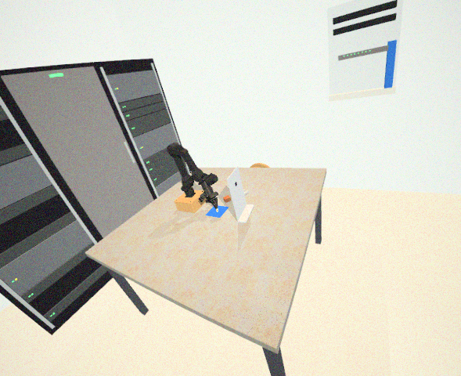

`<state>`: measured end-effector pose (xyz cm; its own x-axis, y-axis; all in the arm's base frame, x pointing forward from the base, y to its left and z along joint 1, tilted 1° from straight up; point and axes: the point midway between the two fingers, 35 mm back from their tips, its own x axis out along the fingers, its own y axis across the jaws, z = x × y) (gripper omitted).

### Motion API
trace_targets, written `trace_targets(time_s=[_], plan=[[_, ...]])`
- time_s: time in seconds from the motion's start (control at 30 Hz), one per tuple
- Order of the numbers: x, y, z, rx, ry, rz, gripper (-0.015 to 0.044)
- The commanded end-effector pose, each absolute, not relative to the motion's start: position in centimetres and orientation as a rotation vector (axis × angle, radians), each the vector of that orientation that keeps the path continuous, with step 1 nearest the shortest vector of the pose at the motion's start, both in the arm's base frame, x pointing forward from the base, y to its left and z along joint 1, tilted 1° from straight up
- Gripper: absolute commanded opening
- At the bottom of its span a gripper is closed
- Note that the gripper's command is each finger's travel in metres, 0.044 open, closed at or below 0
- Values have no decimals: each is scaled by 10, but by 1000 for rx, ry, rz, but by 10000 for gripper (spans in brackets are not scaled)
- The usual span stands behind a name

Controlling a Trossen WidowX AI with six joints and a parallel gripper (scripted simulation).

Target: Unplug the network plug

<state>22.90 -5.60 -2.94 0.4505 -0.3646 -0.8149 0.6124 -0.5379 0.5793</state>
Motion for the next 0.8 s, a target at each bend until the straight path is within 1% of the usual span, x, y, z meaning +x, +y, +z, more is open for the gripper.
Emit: trace_targets(time_s=[0.0, 0.47, 0.67, 0.77], plan=[[228, -56, -32, 1733, 212, -1271, 0], [229, -56, -33, 1733, 216, -1268, 0], [229, -56, -33, 1733, 216, -1268, 156], [229, -56, -33, 1733, 216, -1268, 156]])
